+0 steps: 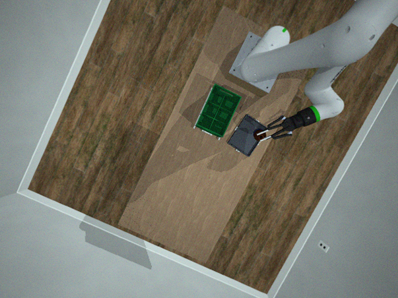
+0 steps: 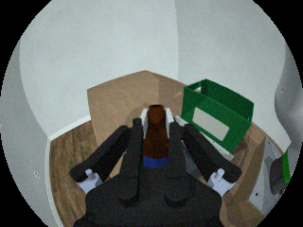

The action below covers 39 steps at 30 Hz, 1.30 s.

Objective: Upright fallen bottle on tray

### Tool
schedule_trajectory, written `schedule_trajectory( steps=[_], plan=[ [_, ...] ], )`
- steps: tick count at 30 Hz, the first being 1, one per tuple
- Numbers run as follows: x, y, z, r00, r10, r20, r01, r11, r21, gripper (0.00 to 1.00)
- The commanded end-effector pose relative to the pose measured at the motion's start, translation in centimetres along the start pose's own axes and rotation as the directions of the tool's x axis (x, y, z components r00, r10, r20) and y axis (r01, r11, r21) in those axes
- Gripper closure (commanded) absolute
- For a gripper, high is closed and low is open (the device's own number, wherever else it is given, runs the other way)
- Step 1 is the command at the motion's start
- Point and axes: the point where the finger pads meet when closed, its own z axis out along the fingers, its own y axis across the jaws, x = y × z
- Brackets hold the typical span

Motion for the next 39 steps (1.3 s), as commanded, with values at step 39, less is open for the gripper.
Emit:
schedule_trajectory(
  steps=[39],
  plan=[
    [-0.87, -0.01, 0.32, 1.000, 0.000, 0.000, 0.000, 1.000, 0.000, 1.00]
  ],
)
